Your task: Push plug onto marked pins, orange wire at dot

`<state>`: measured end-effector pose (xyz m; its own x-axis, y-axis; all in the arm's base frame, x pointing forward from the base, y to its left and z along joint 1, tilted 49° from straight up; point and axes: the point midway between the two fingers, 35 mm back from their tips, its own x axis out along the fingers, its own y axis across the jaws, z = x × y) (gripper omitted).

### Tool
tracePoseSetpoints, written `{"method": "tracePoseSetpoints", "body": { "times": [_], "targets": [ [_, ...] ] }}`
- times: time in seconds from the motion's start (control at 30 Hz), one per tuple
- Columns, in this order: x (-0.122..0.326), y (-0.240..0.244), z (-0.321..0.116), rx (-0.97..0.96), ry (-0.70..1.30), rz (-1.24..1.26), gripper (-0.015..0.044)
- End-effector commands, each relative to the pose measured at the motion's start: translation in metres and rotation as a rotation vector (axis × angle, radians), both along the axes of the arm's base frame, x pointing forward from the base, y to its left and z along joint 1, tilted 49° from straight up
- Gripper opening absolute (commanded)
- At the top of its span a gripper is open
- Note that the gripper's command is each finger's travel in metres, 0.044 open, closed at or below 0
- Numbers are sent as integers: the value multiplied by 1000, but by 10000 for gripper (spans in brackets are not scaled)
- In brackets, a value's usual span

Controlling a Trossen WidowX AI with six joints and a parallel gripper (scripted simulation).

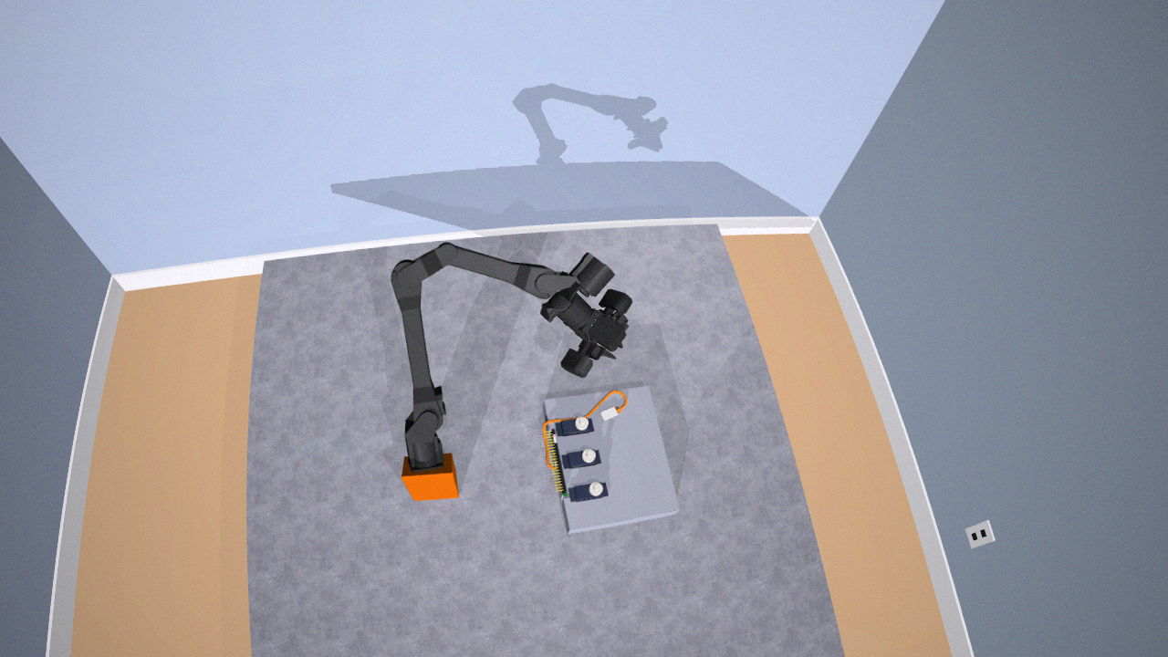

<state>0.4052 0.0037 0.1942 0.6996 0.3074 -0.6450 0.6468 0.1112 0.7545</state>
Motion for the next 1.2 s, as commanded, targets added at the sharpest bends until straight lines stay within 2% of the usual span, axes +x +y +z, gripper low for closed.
{"method": "tracePoseSetpoints", "body": {
  "times": [0.0, 1.17],
  "targets": [
    [3, 0, -12, 103, 96, -54, 115],
    [12, -4, -80, 775, 845, -610, 115]
  ]
}}
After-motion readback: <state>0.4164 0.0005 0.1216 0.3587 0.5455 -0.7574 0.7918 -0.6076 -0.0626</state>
